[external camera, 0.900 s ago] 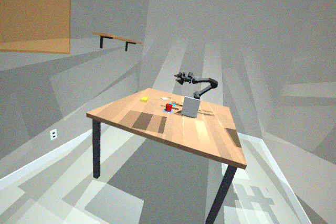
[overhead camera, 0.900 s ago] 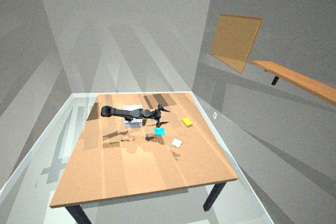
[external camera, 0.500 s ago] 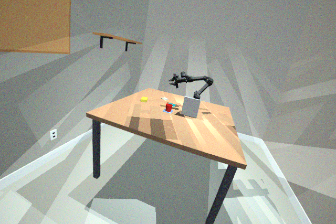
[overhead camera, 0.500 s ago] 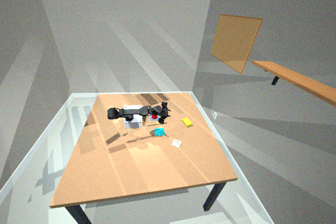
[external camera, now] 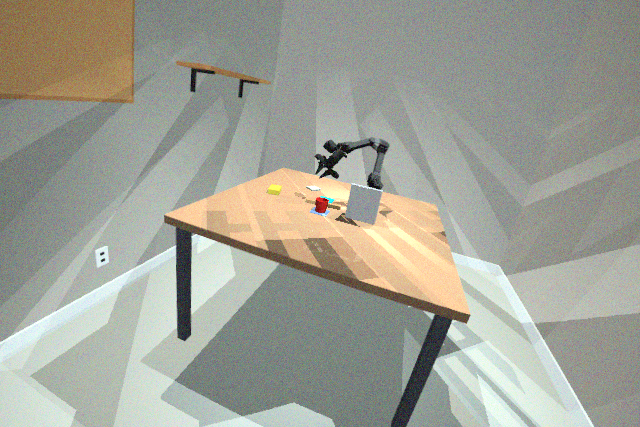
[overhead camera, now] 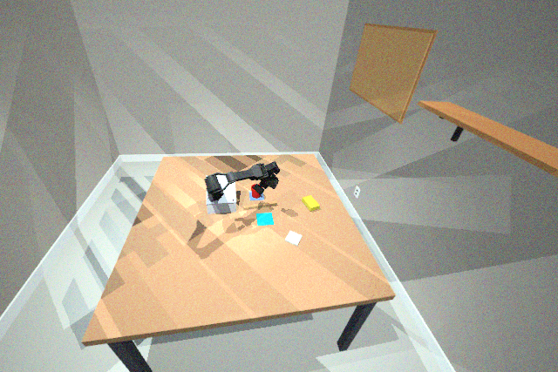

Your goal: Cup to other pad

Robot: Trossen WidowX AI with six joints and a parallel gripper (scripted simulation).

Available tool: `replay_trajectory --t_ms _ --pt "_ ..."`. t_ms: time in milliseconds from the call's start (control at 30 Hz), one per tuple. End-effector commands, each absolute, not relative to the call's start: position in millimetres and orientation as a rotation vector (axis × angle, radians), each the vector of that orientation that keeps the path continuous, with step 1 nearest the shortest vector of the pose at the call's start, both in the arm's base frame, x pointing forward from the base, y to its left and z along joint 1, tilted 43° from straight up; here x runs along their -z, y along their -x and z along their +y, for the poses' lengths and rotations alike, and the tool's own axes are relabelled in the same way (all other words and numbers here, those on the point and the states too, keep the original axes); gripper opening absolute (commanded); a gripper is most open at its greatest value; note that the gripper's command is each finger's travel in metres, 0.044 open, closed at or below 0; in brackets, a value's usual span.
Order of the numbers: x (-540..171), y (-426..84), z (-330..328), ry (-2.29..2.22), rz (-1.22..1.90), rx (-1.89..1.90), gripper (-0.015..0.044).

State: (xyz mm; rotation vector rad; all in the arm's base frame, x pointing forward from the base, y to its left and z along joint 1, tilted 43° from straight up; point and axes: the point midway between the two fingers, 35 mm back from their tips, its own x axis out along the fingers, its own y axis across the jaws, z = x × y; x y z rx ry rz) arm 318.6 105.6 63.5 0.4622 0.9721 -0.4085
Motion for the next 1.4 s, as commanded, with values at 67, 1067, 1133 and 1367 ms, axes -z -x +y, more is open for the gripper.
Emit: replay_trajectory --t_ms 67,1067,1133,1367 --pt "12.2 -265.1 113.8 -0.347 1.081 0.827 0.0148" --pt "58.4 -229.4 106.2 -0.173 0.964 1.086 0.0148" --pt "60.9 -230.0 104.1 -0.173 0.964 1.086 0.0148" --pt "69.6 -231.8 96.8 -0.173 0.964 1.086 0.0148"
